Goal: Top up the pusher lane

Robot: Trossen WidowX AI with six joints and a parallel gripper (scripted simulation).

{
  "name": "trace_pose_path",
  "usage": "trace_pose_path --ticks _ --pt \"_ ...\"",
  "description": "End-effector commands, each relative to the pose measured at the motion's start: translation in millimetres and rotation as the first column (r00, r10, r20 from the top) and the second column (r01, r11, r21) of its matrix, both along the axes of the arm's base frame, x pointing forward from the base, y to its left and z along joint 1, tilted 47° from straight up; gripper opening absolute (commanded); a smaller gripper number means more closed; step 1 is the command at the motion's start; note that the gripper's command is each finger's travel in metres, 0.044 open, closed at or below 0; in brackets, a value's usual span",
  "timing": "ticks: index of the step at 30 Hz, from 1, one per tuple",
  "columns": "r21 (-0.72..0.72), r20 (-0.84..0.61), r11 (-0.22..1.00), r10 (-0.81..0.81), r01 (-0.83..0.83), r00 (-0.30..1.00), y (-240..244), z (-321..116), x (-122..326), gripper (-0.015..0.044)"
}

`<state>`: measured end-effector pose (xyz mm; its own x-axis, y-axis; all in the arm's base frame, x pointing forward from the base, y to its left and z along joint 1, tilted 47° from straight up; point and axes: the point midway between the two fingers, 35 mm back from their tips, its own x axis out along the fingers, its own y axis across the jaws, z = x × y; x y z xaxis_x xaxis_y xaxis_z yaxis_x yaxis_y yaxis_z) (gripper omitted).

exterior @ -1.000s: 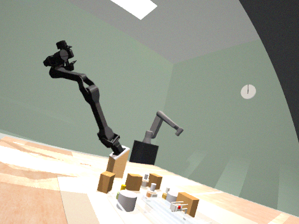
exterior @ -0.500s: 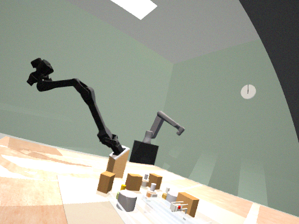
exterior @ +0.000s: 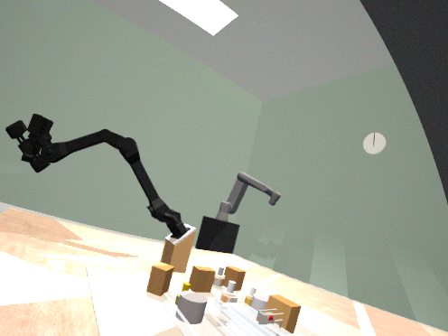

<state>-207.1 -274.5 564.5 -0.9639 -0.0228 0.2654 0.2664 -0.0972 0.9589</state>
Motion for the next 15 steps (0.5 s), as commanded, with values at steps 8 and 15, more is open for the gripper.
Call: trace_pose_path --ticks 8,15 --pt "0.159 0.056 0.882 0.440 -0.444 0.896 -124 -72 114 0.0440" --pt "0.244 0.134 0.692 0.670 -0.680 0.730 -168 -128 216 0.0440"
